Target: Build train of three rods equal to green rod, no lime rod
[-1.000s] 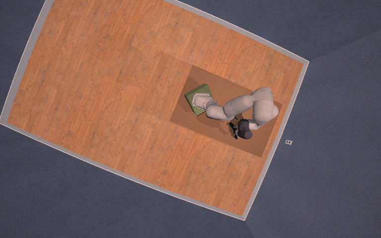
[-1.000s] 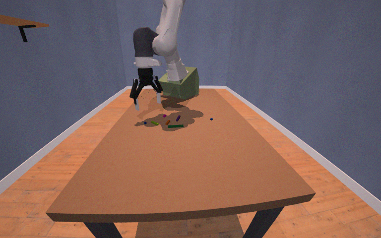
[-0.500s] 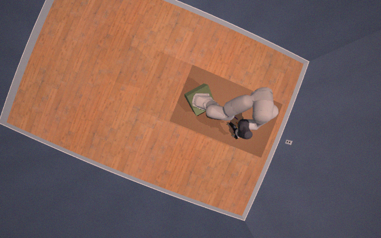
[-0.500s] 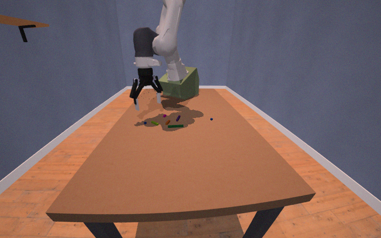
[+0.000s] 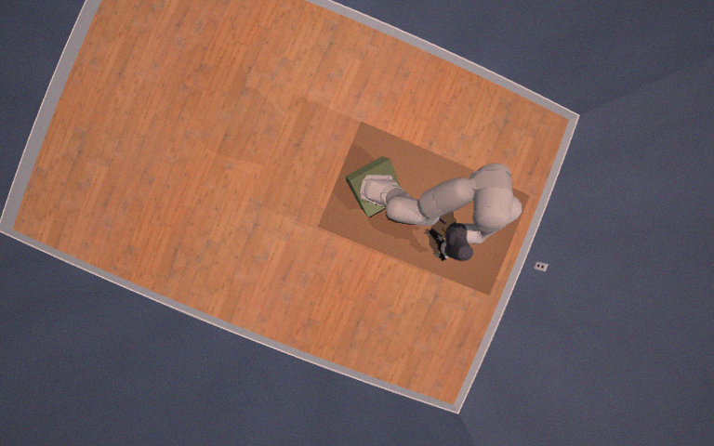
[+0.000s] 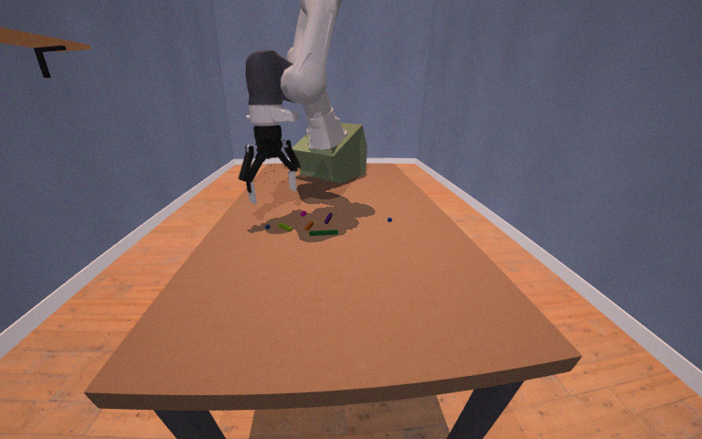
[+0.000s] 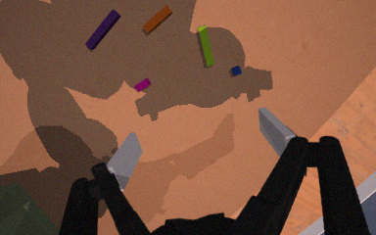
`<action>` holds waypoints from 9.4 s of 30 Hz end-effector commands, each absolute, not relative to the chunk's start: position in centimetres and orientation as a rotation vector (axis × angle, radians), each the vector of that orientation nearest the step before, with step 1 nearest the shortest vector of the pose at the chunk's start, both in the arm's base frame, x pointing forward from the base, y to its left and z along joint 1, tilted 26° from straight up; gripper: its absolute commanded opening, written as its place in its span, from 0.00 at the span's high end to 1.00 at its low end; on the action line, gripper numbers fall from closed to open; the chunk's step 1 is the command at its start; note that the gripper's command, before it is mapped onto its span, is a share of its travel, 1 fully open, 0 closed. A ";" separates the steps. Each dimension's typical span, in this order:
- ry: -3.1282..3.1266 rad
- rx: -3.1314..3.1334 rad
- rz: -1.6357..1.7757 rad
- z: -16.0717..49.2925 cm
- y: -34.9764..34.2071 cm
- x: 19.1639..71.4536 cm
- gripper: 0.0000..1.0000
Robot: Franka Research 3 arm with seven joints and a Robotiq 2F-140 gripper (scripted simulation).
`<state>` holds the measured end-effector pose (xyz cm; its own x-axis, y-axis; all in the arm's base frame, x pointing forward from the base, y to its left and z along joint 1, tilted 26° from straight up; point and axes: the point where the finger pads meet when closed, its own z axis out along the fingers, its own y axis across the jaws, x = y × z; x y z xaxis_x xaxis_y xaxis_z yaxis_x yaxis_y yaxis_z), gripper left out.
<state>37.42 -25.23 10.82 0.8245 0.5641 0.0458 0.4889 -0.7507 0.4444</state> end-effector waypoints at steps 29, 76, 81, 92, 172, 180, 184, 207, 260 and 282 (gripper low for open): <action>0.782 2.591 0.248 10.8 -25.2 37.4 0.00; 1.407 2.297 0.118 11.5 -24.3 39.1 0.00; 1.492 2.242 0.098 11.6 -24.2 39.4 0.00; 1.730 2.063 0.040 11.9 -23.8 40.0 0.00; 2.770 0.239 -0.376 12.8 -21.0 43.1 0.00; 2.799 0.013 -0.415 12.8 -20.7 43.2 0.00; 2.804 -0.044 -0.425 12.8 -20.6 43.3 0.00; 2.777 -0.736 -0.530 12.6 -19.9 43.7 0.00; 2.222 -2.113 -0.668 11.9 -18.8 43.9 0.00; 1.818 -2.583 -0.682 11.5 -18.6 43.8 0.00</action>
<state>43.84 -18.61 11.63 0.1356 -0.9161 0.3774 -0.9445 -0.2345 -0.2299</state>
